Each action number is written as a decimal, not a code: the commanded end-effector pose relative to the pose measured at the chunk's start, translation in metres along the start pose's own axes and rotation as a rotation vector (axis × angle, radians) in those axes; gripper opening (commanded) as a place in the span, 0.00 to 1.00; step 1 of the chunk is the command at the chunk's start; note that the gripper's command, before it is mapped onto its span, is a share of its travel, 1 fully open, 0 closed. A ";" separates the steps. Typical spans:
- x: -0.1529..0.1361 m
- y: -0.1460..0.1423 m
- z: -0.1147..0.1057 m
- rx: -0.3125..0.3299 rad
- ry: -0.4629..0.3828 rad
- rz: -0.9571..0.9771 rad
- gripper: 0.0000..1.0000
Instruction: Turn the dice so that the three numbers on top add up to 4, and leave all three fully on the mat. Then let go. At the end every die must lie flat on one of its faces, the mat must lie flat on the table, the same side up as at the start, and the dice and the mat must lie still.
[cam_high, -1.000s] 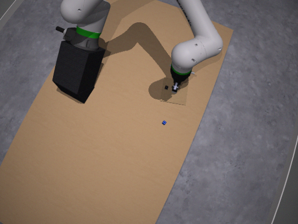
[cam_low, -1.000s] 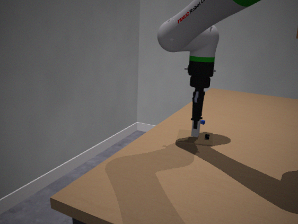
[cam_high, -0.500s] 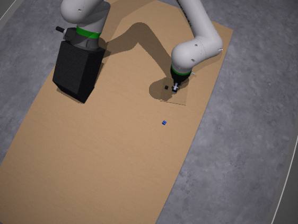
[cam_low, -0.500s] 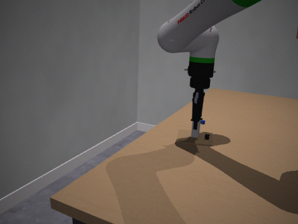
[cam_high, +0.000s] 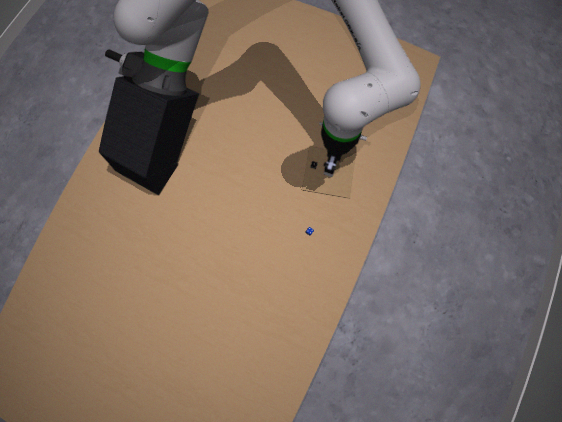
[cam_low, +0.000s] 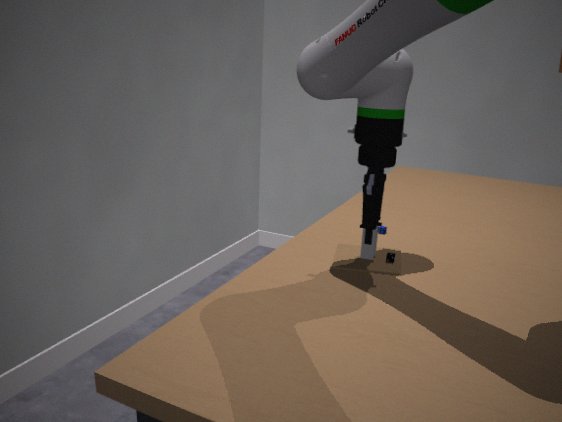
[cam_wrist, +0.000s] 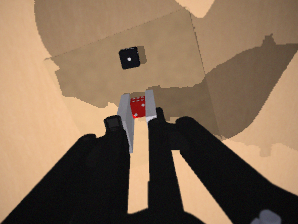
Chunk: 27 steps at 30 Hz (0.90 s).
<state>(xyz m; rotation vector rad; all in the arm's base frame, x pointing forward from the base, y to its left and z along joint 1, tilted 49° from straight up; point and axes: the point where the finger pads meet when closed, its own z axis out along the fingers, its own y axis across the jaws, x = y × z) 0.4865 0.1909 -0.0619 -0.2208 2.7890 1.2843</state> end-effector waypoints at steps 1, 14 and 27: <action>0.000 0.000 0.000 0.000 0.000 0.000 0.07; 0.000 0.000 0.000 0.000 0.000 0.000 0.07; 0.000 0.000 0.000 0.000 0.000 0.000 0.14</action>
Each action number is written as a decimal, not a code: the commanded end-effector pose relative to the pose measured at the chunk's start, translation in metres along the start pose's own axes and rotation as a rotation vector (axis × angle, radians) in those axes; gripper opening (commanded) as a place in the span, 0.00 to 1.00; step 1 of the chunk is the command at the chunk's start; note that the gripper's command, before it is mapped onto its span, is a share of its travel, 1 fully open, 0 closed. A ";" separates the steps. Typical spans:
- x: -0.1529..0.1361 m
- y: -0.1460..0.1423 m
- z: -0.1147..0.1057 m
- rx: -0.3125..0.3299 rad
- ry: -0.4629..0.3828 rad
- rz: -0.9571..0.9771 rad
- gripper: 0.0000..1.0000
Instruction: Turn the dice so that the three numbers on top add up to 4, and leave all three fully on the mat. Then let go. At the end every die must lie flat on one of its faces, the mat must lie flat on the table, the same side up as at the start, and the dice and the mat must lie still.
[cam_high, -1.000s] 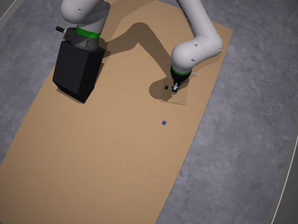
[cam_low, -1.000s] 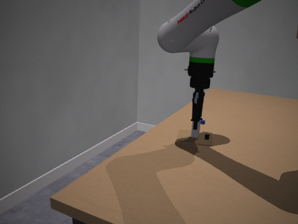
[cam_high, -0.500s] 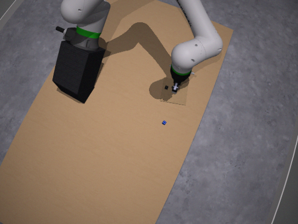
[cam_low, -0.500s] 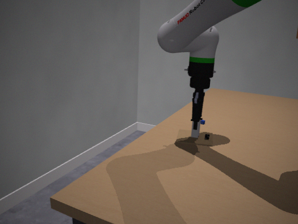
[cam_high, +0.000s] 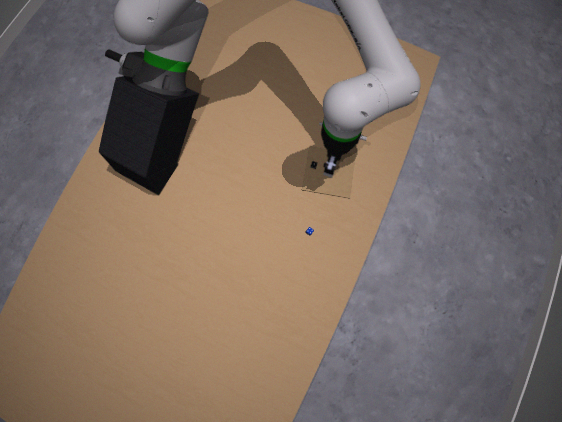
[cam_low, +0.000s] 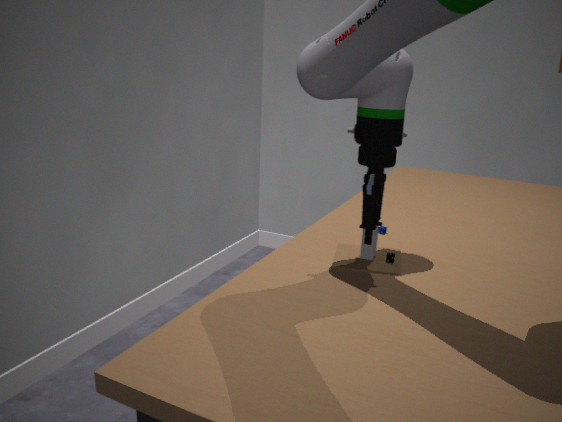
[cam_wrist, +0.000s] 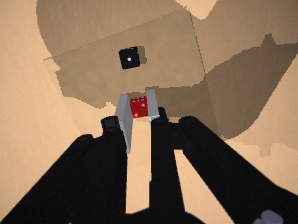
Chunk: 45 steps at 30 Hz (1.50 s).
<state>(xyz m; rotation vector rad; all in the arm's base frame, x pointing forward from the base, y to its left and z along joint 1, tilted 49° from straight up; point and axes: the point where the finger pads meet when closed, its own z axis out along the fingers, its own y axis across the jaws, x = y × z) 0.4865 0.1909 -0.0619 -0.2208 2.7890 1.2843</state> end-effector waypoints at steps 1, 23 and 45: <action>0.000 0.000 0.000 0.000 0.000 0.000 0.14; 0.000 0.000 -0.005 0.000 0.000 0.000 0.19; 0.000 0.000 -0.087 0.000 0.000 0.000 0.19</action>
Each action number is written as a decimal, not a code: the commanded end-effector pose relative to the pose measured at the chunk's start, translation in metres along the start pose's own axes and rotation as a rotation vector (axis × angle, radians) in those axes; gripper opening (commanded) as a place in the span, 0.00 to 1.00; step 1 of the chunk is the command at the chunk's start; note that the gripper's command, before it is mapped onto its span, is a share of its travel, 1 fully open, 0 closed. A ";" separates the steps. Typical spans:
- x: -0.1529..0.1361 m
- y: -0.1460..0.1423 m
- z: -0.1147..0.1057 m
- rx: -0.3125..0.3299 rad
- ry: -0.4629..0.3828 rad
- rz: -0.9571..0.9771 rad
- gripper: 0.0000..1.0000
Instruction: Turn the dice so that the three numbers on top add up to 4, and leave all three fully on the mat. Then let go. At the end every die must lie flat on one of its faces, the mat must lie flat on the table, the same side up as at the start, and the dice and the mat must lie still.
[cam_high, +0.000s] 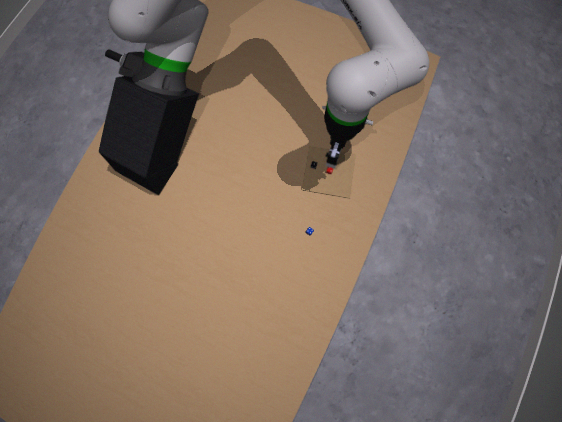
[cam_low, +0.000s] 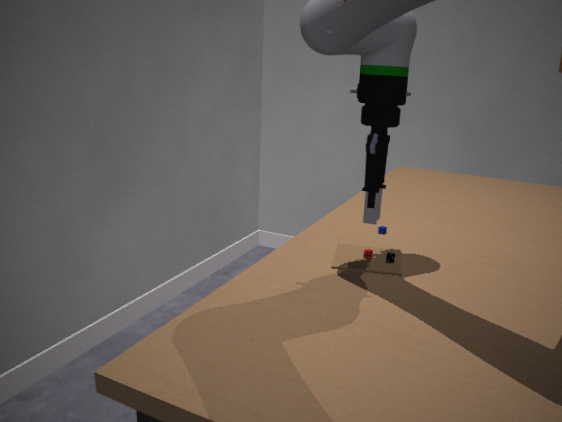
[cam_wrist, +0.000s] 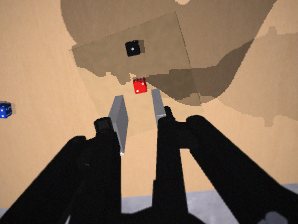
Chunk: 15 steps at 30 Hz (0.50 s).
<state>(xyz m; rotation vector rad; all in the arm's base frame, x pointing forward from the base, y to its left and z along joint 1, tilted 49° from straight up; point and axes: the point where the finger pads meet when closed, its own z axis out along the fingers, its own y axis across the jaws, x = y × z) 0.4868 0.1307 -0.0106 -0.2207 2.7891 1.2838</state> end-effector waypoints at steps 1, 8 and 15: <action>0.000 0.000 -0.009 0.000 0.000 0.000 0.19; 0.000 0.000 -0.011 0.000 0.000 0.000 1.00; 0.000 0.000 -0.011 0.000 0.000 0.000 1.00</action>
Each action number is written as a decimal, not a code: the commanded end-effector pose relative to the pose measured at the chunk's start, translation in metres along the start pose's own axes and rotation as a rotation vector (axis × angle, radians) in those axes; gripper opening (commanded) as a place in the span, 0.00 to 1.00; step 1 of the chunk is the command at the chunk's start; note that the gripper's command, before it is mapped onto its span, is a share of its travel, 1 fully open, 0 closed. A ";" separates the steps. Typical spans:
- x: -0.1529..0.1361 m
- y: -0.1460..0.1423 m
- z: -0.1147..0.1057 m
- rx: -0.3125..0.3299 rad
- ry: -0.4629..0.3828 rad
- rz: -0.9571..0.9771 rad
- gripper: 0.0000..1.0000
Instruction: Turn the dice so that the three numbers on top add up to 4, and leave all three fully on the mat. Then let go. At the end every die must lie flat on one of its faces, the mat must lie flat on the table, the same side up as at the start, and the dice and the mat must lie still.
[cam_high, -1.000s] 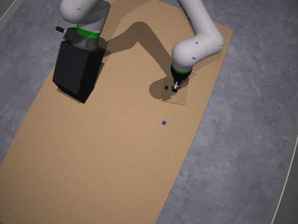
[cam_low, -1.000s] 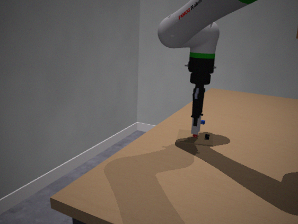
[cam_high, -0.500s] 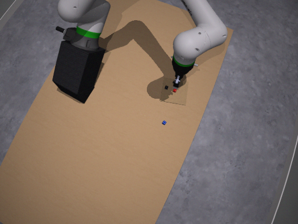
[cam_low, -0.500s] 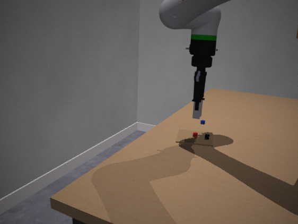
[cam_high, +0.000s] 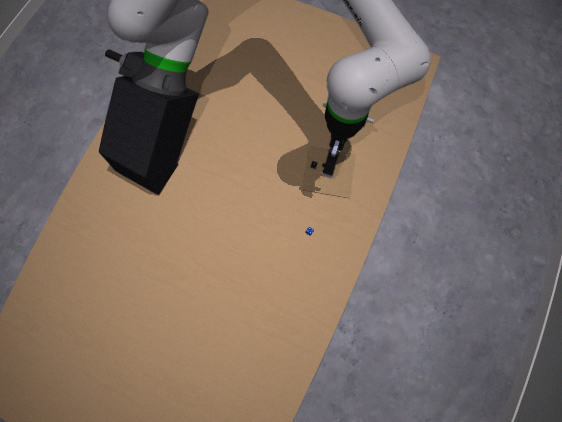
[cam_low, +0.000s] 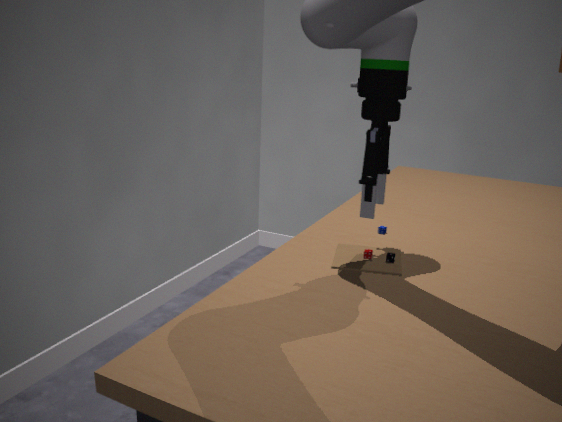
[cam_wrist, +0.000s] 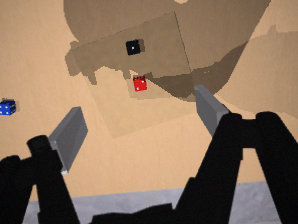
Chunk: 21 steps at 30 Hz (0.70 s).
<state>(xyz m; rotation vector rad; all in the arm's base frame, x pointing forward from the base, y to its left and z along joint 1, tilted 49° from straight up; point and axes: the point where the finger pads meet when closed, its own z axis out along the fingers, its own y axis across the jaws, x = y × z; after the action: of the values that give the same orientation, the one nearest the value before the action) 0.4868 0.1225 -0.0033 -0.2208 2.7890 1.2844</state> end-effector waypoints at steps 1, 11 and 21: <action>0.000 0.000 0.000 0.000 0.000 0.000 1.00; 0.000 0.000 0.000 0.000 0.000 0.001 1.00; -0.004 -0.025 0.001 0.002 -0.001 0.245 1.00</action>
<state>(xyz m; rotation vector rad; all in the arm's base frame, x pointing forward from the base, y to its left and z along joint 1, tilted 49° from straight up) 0.4902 0.1163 -0.0115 -0.0773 2.8320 1.3049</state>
